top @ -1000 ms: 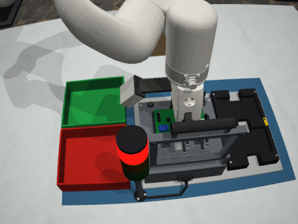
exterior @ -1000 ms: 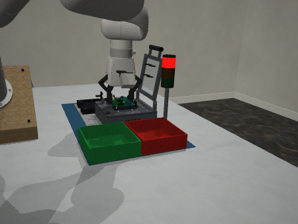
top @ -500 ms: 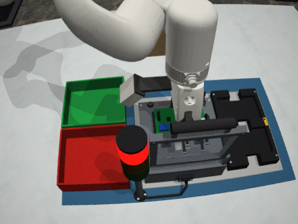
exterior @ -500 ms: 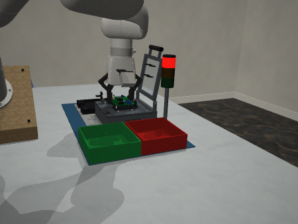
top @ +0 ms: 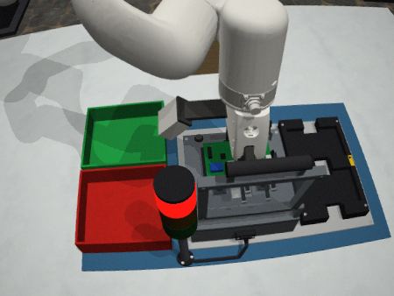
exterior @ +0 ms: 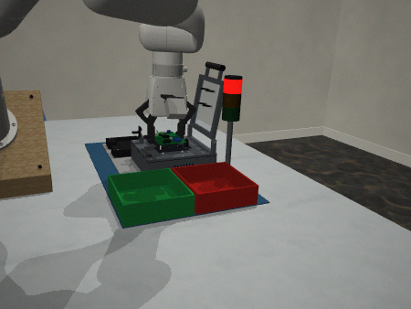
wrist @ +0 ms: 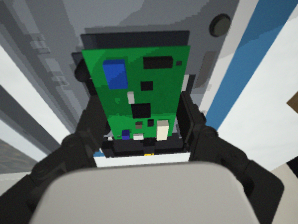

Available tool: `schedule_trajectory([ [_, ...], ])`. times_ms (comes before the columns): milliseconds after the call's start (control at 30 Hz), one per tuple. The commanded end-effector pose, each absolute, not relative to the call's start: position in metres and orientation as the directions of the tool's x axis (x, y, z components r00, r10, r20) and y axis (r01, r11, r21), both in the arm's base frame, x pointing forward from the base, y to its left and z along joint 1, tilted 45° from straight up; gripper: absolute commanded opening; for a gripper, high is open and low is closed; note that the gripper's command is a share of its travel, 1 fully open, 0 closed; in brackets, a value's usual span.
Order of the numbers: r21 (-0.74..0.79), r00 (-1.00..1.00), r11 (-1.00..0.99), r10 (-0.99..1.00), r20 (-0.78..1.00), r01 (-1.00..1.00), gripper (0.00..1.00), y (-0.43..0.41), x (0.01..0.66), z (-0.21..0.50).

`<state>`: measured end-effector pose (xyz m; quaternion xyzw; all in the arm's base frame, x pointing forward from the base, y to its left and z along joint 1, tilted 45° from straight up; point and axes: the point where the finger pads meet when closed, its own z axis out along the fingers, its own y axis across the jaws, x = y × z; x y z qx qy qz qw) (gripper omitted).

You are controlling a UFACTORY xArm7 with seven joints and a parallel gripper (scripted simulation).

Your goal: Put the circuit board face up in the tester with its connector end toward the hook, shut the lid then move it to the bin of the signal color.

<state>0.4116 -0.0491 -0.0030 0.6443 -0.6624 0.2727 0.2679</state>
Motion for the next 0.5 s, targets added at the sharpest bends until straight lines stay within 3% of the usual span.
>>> schedule_trajectory([
  [0, -0.019, -0.026, 0.017, -0.709, 0.705, -1.000, 0.79, -0.0462, 0.4129, -0.0014],
  [467, -0.019, -0.026, 0.017, -0.709, 0.705, -1.000, 0.79, -0.0444, 0.4129, 0.0004],
])
